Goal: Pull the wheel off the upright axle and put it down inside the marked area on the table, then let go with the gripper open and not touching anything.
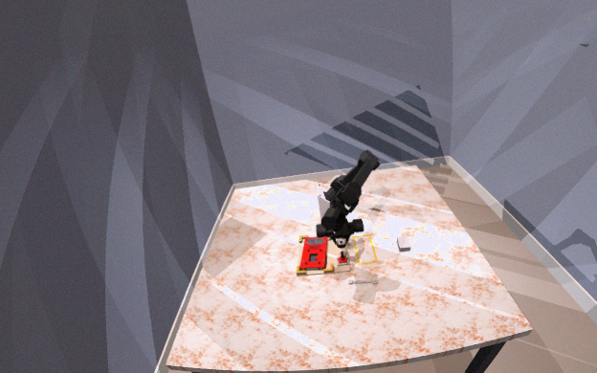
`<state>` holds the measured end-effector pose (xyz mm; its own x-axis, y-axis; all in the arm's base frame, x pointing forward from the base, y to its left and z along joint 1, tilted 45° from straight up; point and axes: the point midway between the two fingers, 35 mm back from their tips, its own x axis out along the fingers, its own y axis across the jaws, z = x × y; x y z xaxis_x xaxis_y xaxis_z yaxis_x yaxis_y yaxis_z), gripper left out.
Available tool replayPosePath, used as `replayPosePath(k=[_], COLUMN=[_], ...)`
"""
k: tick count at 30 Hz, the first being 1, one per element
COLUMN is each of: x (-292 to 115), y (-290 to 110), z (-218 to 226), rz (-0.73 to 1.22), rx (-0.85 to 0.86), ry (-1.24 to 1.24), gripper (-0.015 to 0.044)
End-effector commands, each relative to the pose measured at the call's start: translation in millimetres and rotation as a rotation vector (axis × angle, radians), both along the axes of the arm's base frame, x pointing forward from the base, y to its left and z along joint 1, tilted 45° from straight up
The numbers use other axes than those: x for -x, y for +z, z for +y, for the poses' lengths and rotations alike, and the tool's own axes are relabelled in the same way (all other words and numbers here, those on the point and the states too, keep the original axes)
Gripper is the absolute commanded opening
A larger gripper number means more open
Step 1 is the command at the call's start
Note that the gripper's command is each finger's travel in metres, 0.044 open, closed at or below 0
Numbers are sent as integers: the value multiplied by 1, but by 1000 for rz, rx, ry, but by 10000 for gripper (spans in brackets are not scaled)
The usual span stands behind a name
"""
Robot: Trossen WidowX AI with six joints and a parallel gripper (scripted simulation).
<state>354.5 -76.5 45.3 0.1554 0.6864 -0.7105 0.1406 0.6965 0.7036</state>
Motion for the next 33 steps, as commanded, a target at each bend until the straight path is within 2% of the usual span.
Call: replayPosePath(k=[1,33], x=[0,38], y=[0,70], z=[3,74], rz=[2,-10], rx=[-1,5], ry=[2,8], gripper=[0,0])
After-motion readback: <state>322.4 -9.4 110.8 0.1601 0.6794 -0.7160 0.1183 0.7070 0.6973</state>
